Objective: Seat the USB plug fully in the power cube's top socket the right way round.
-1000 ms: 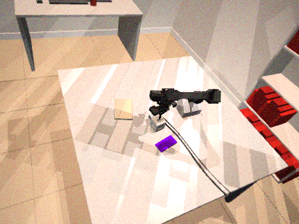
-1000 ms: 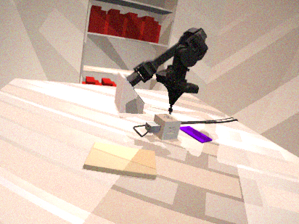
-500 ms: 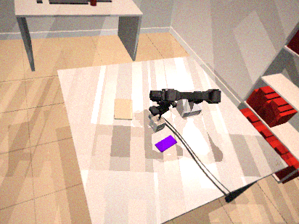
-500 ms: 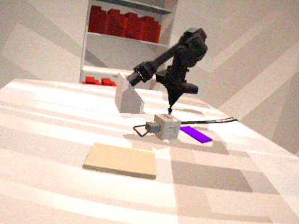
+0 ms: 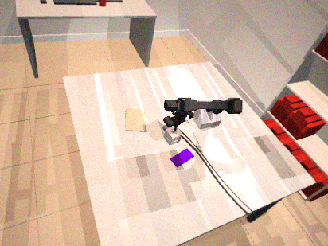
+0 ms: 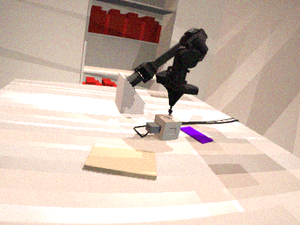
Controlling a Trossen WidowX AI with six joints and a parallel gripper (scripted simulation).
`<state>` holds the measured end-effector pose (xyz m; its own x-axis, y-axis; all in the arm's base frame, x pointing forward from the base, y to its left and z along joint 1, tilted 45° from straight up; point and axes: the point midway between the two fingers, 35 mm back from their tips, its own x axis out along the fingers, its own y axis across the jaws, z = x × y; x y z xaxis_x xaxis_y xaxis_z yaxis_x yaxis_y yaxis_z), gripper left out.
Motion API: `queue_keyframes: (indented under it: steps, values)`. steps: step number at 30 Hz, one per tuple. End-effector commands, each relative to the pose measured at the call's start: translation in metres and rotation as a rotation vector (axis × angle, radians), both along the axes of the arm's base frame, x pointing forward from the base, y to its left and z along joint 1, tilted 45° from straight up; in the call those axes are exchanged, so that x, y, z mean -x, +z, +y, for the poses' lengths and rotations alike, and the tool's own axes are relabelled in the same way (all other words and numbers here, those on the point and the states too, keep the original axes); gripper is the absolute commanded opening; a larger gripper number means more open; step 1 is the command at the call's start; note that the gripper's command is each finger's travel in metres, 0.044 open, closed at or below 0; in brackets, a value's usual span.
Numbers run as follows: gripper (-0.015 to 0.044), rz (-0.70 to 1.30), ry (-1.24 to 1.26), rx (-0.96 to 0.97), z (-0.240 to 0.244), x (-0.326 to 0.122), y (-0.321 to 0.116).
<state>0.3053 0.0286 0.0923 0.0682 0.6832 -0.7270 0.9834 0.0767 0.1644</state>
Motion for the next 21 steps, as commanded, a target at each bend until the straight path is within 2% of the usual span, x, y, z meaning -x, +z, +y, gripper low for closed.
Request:
queue_keyframes:
  steps: [1, 21]
  values:
    - [0.0000, 0.003, -0.005, 0.007, -0.0004, 0.0000, -0.0007]
    - [0.0000, 0.009, -0.011, 0.010, 0.0007, -0.0001, -0.0029]
